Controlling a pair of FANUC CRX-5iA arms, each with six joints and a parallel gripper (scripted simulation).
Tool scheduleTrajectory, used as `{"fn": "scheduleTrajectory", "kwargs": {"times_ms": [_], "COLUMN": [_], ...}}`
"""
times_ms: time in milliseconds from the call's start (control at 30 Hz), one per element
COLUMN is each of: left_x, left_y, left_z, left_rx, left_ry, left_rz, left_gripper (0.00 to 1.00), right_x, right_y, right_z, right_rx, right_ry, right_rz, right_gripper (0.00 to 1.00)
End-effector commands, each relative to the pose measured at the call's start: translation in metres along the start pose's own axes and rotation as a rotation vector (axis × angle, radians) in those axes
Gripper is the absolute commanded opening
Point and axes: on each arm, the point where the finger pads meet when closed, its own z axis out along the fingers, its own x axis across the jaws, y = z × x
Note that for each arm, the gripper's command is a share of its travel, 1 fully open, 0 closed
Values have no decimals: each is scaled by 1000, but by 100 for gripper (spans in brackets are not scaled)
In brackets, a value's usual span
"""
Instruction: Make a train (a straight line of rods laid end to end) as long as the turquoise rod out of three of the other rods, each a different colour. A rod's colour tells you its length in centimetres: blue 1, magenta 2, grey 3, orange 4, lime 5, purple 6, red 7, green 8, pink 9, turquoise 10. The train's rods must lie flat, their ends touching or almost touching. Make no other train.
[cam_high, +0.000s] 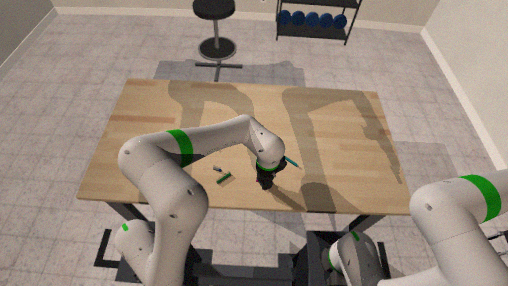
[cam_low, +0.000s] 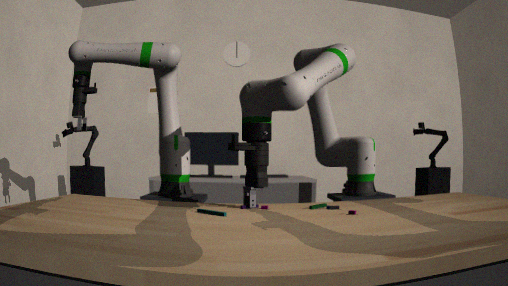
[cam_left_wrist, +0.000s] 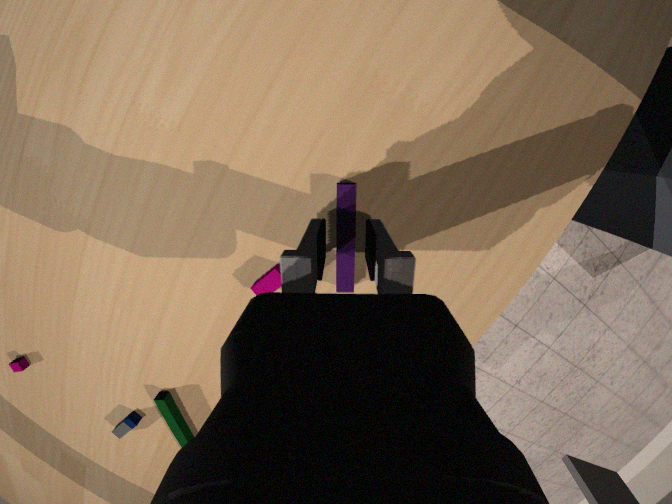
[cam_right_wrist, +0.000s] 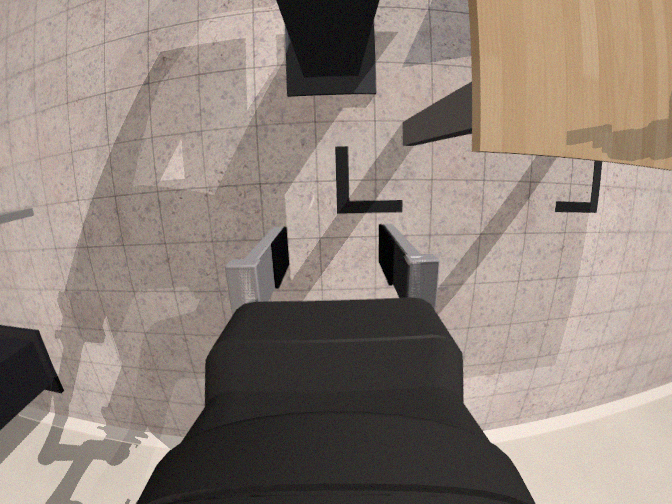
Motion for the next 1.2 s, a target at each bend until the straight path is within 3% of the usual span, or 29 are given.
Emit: {"fn": "scheduleTrajectory", "kwargs": {"times_ms": [0,500,533,1167], "left_x": [0,0,0,0], "left_y": [-1,-1,-1,-1], "left_z": [-1,-1,-1,-1], "left_rx": [2,2,2,2], "left_ry": [0,0,0,0], "left_rz": [0,0,0,0], "left_gripper": [54,54,24,24], "right_x": [0,0,0,0], "right_y": [0,0,0,0], "right_z": [-1,-1,-1,-1], "right_rx": [-2,-2,-2,-2], "right_ry": [0,0,0,0], "right_rz": [0,0,0,0], "right_gripper": [100,100,100,100]}}
